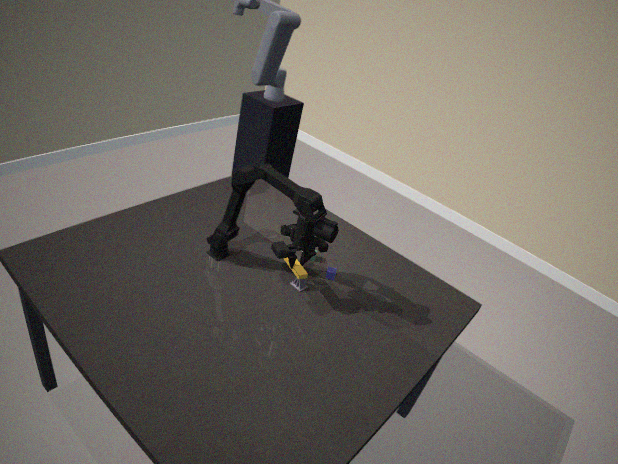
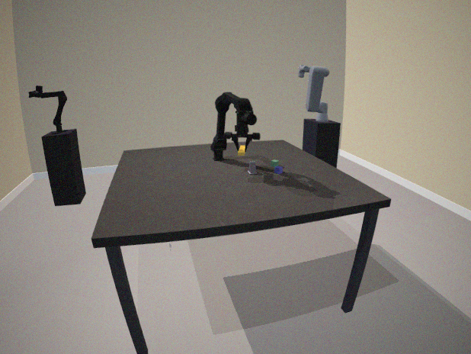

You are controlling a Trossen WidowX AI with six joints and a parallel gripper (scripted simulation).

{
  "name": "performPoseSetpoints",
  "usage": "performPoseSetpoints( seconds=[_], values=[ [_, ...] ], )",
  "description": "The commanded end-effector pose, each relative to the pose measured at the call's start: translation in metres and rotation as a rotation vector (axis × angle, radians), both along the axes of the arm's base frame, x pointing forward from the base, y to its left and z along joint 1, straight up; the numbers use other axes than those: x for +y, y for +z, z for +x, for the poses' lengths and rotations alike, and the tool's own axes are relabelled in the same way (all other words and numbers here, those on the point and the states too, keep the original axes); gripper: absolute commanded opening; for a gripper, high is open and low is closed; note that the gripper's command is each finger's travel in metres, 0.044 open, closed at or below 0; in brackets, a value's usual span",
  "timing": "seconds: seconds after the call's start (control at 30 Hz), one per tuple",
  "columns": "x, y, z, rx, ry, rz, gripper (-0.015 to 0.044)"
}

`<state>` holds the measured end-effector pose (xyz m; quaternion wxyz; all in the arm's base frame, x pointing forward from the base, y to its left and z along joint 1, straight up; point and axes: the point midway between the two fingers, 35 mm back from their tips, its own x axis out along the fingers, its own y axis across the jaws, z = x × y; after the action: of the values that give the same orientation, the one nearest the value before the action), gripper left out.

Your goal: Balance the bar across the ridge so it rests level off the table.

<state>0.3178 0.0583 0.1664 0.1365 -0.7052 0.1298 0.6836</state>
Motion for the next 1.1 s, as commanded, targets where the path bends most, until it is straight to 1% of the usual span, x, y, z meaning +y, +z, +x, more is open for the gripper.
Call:
performPoseSetpoints(
  seconds=[0.0, 0.43, 1.07],
  values=[
    [0.013, -0.001, 0.005, 0.004, 0.084, 0.000, 0.0000],
    [0.058, -0.002, 0.019, 0.002, 0.313, -0.003, 0.0000],
    [0.062, -0.027, 0.021, 0.001, 0.318, -0.003, 0.0000]
  ],
)
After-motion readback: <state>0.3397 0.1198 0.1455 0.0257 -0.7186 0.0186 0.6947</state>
